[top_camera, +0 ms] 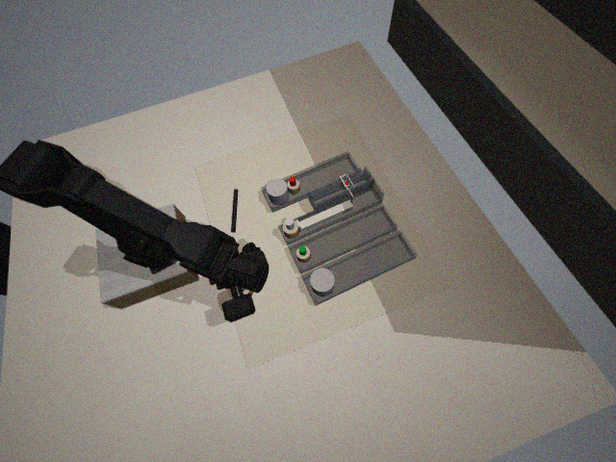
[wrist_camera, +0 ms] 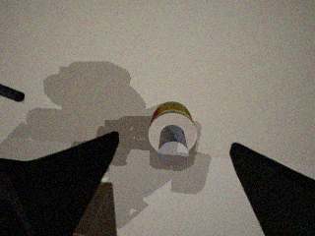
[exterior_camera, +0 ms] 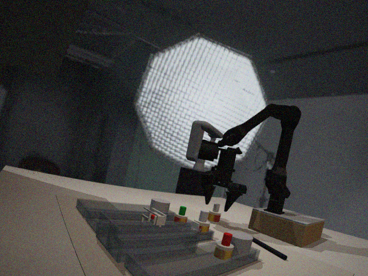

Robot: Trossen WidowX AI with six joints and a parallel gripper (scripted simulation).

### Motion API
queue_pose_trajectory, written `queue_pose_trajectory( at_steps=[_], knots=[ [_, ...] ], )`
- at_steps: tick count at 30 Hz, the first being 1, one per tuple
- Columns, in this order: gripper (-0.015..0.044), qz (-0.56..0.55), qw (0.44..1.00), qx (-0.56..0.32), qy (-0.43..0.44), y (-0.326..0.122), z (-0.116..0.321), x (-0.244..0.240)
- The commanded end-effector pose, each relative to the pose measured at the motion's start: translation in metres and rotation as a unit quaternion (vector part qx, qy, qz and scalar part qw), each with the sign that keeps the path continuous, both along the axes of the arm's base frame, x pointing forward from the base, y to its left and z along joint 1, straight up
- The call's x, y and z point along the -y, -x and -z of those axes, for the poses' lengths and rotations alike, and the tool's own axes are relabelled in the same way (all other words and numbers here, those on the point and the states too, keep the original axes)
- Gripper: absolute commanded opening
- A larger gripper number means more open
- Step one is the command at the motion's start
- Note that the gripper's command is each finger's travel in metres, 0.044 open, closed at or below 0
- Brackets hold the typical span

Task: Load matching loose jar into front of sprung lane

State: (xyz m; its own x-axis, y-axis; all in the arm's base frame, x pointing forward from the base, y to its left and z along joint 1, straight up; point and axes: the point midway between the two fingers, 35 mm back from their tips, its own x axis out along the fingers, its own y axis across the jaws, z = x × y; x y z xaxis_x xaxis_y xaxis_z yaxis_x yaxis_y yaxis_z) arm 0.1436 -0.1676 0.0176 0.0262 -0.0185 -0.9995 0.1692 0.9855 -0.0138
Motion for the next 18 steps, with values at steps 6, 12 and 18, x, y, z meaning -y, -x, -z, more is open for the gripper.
queue_pose_trajectory(
  at_steps=[6, 12, 18],
  knots=[
    [0.0440, -0.002, 1.000, -0.004, -0.002, 0.001, 0.015, 0.000],
    [0.0440, -0.002, 1.000, -0.004, -0.002, 0.001, 0.025, 0.000],
    [0.0414, -0.002, 1.000, -0.004, -0.002, 0.001, 0.031, -0.001]
  ],
)
